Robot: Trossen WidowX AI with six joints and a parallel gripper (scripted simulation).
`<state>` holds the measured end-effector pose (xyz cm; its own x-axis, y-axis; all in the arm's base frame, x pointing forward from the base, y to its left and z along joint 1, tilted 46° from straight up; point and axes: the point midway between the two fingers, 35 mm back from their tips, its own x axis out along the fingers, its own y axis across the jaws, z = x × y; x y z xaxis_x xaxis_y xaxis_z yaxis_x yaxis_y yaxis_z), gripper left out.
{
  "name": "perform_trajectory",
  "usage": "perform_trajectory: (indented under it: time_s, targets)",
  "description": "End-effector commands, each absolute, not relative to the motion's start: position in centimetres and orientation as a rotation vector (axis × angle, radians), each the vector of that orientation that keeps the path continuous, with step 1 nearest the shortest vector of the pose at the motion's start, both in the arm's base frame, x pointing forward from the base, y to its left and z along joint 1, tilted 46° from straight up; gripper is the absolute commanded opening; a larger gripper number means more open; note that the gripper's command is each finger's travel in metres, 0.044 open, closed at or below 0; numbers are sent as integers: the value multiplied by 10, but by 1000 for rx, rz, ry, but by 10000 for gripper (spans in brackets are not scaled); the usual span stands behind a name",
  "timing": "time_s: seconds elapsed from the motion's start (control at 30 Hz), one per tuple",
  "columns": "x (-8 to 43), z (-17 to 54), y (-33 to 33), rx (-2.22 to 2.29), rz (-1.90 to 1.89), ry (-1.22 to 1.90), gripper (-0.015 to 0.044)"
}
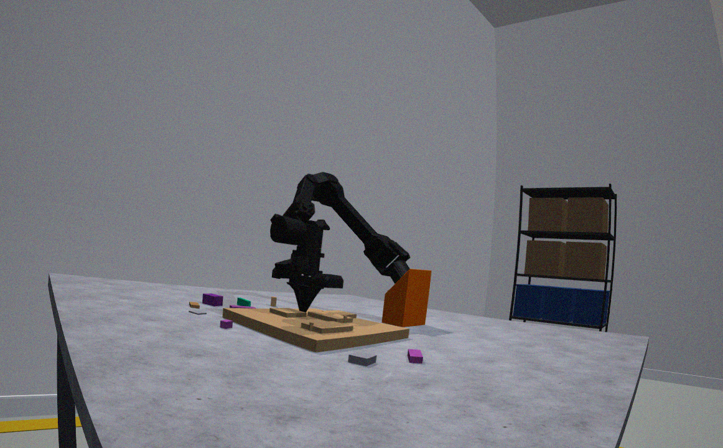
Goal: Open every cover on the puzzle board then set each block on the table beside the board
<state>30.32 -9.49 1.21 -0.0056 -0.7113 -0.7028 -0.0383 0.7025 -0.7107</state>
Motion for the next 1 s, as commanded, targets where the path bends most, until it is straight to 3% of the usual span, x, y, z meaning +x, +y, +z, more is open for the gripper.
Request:
perform_trajectory:
  time_s: [0.0,0.97]
  targets:
    - [307,12,-96,-653,-595,1504,0]
    - [336,12,-96,-652,-595,1502,0]
